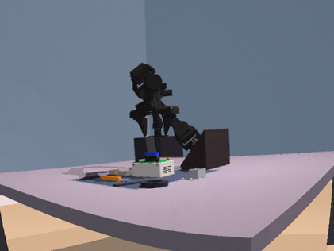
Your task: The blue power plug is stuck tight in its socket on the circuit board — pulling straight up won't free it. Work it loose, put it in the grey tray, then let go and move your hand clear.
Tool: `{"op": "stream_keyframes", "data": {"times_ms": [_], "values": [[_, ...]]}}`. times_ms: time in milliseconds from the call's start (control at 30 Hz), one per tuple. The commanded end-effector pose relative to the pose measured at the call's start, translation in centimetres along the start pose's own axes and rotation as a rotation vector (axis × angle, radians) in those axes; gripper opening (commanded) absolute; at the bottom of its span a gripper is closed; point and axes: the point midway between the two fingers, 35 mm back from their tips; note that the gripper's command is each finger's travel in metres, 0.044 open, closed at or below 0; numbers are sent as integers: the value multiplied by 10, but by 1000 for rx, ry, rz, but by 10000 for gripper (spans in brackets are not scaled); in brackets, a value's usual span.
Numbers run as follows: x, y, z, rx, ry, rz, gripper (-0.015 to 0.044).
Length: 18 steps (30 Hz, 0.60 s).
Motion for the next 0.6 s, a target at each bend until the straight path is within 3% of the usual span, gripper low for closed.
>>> {"op": "stream_keyframes", "data": {"times_ms": [0,233,567], "values": [[-1,10,1,-17,-27,10,430],[33,10,-3,-17,-25,9,430],[34,10,-3,-17,-25,9,430]]}}
Point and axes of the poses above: the point midway between the two fingers, 35 mm back from their tips, its own y axis out along the fingers, its own z axis across the jaws, x = y × z, and after that the axes turned 7 degrees about -y, right-handed
